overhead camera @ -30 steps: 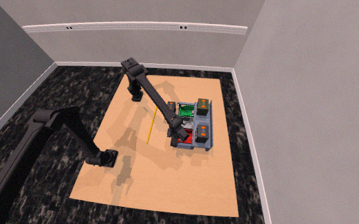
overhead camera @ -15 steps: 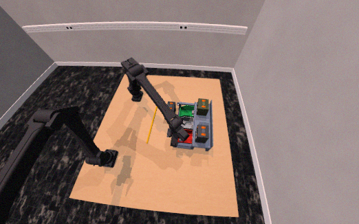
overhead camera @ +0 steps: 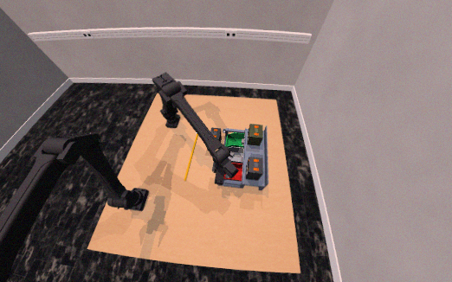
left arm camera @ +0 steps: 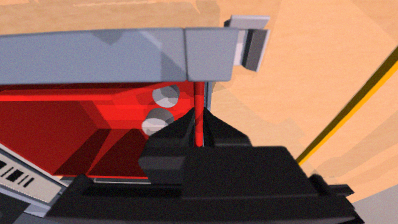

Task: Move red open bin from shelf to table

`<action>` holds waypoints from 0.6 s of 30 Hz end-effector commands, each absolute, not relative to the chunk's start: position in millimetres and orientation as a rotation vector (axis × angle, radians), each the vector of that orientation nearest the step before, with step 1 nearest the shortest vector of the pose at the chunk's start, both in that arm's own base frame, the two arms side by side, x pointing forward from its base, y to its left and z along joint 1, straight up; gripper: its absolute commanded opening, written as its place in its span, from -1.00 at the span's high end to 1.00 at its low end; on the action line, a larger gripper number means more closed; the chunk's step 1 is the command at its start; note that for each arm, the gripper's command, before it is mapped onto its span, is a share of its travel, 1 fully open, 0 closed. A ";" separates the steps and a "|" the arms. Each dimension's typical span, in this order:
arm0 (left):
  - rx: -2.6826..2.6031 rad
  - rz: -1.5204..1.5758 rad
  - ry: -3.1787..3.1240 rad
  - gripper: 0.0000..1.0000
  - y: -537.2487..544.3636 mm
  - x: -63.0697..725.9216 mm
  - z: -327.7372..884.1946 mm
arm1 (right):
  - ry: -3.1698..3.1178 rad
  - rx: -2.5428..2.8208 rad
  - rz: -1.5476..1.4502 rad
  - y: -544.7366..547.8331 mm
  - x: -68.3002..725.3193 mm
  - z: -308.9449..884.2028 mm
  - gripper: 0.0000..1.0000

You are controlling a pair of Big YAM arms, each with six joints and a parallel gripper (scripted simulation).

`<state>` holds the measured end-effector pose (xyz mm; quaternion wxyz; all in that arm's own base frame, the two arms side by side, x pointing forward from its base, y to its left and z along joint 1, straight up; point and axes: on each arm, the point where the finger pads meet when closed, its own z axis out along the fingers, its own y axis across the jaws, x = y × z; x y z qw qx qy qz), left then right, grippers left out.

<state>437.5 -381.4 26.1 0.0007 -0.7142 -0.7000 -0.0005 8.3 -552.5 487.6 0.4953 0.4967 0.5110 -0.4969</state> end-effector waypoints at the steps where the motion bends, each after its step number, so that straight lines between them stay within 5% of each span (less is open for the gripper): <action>1: -2.232 0.000 -2.208 1.00 -378.3 438.5 27.0 | 1.212 1.205 -1.205 -544.9 2.7 500.5 -1.00; 18: -2.244 0.003 -2.214 1.00 -380.6 439.5 34.8 | 1.212 1.205 -1.205 -544.9 2.7 500.5 -1.00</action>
